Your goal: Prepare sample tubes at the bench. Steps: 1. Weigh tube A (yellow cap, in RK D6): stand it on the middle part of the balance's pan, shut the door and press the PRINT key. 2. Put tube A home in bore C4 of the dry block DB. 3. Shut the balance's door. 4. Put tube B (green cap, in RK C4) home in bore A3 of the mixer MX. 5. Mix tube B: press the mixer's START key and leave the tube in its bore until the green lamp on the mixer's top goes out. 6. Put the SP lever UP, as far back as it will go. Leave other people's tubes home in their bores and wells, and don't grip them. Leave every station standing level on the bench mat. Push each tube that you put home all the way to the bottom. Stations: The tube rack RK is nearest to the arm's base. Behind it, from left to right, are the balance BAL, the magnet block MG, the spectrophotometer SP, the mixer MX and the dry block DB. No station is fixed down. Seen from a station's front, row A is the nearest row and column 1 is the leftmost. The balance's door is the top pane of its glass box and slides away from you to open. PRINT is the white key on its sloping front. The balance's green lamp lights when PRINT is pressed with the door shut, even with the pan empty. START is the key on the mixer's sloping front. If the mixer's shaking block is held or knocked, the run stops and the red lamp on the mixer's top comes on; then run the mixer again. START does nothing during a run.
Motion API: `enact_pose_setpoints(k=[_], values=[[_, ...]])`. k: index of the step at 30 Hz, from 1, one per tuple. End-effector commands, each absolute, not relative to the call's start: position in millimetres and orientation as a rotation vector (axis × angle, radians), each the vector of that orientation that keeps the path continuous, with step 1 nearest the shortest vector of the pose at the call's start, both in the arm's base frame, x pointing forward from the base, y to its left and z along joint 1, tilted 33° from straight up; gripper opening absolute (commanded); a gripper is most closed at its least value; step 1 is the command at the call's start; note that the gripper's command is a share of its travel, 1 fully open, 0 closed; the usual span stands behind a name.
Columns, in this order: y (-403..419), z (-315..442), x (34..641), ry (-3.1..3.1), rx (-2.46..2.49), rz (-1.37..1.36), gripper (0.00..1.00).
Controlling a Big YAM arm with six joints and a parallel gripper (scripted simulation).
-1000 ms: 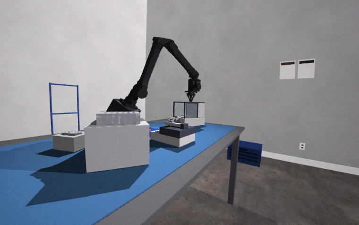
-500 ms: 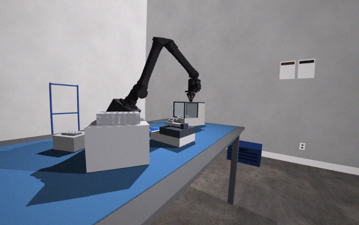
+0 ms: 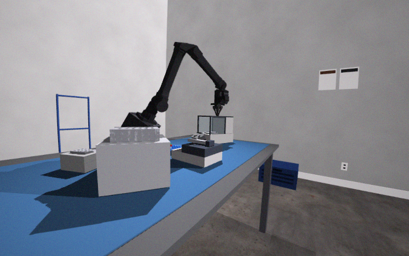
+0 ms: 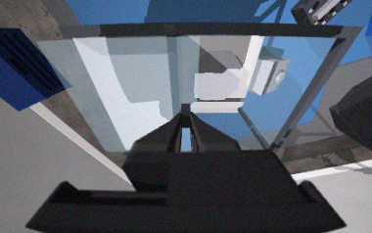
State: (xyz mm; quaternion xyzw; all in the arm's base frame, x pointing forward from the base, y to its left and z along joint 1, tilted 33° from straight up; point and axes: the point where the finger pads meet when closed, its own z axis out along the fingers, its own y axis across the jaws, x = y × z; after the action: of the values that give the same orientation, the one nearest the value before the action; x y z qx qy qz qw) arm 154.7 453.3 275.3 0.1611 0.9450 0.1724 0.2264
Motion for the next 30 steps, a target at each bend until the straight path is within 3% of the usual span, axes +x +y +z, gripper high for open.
enact_pose_setpoints(k=[1,14,15,30], values=[[459.6,290.4,154.7,2.599,0.447,0.517,0.06],[459.6,290.4,154.7,2.599,0.447,0.517,0.06],[450.1,286.4,154.5,2.605,0.440,0.500,0.30],[457.9,289.6,154.2,2.599,0.447,0.517,0.30]])
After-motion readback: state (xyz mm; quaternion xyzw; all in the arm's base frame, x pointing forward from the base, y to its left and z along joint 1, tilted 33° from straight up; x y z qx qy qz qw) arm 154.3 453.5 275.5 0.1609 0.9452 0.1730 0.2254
